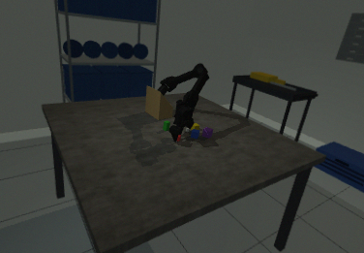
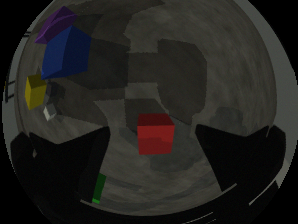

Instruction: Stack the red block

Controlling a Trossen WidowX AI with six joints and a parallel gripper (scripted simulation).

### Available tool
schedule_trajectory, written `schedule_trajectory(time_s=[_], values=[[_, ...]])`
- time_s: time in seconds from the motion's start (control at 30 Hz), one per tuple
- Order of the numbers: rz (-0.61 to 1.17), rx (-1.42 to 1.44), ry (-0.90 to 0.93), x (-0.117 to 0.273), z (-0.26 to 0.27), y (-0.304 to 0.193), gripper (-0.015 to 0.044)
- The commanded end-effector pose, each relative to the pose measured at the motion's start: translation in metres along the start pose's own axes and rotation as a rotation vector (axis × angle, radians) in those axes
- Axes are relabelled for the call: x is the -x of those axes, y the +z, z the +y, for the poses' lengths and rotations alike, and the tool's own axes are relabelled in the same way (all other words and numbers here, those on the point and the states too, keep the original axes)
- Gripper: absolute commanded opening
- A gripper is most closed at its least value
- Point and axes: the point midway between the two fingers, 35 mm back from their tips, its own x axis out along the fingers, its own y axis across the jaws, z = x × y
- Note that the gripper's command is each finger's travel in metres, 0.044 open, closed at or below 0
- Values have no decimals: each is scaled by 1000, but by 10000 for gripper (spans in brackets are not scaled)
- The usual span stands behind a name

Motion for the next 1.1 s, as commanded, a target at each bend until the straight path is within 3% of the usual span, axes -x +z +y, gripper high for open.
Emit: schedule_trajectory(time_s=[0.0,0.3,0.7,0.97,1.07], values=[[-4,-5,3,-2,1,0,440],[0,-2,1,-1,1,0,440],[0,-2,1,-1,1,0,125],[0,-2,1,-1,1,0,72],[-1,-2,1,5,0,0,0]])
